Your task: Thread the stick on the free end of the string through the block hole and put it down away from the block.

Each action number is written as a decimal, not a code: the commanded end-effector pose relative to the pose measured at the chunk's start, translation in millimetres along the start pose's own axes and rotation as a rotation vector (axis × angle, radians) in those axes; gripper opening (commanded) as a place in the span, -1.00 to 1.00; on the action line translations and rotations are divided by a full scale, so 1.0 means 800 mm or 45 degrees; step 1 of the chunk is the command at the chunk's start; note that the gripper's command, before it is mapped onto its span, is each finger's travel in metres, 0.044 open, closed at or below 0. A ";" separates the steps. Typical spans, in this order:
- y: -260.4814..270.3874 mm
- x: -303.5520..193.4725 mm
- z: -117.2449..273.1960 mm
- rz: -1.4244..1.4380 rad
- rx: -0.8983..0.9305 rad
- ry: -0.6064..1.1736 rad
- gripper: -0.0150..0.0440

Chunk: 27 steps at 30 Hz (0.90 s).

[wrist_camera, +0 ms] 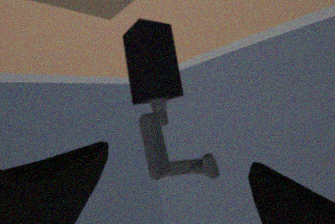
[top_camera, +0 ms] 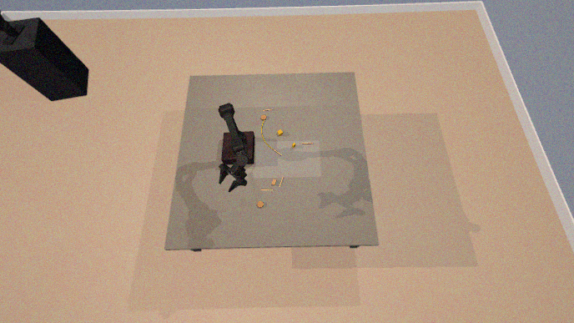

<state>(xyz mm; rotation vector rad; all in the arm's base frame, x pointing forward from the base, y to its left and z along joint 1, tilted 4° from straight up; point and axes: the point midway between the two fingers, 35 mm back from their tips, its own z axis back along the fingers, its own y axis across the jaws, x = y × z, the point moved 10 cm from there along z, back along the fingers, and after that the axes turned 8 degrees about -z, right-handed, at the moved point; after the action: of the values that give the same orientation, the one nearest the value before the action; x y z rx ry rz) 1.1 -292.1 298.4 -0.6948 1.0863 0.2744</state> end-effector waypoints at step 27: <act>-0.020 0.248 0.266 0.491 -0.640 -1.138 1.00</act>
<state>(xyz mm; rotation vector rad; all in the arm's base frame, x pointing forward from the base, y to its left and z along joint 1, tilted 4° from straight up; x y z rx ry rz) 228.9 -219.3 207.1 -0.7457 0.3432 1.0207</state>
